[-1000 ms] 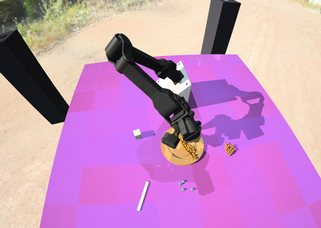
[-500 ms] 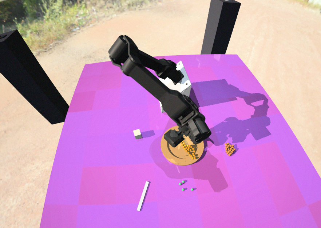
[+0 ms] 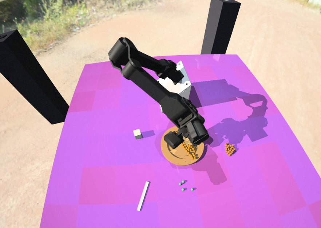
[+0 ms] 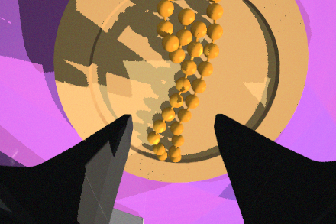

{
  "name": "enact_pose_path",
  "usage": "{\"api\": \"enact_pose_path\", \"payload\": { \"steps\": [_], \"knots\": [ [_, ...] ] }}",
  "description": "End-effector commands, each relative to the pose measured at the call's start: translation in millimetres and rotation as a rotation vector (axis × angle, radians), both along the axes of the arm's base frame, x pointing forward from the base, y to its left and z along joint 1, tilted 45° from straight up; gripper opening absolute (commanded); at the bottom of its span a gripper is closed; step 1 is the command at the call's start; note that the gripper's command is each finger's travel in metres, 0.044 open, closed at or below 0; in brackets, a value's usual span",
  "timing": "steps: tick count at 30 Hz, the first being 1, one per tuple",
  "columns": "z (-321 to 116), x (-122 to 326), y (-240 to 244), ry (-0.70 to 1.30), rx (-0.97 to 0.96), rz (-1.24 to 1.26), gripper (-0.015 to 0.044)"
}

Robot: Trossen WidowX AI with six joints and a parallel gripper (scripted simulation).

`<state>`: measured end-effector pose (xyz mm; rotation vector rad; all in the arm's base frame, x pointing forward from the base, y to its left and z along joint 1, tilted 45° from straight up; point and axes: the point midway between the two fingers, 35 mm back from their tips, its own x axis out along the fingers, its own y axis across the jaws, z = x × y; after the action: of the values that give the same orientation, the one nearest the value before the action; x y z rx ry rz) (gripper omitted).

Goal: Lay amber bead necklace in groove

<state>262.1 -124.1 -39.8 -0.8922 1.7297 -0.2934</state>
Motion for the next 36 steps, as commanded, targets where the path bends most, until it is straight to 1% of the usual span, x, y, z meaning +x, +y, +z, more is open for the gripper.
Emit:
{"api": "enact_pose_path", "payload": {
  "steps": [1, 13, 22, 23, 36],
  "knots": [
    [-5.4, -4.0, -4.4, 0.013, -0.002, -0.002, 0.0250],
    [-14.7, -7.6, -13.2, 0.019, -0.002, -0.004, 0.0250],
    [-13.2, -5.6, -11.8, 0.011, 0.002, -0.004, 0.0014],
    [-13.2, -5.6, -11.8, 0.011, 0.002, -0.004, 0.0000],
    [-13.2, -5.6, -11.8, 0.011, 0.002, -0.004, 0.0000]
  ]
}}
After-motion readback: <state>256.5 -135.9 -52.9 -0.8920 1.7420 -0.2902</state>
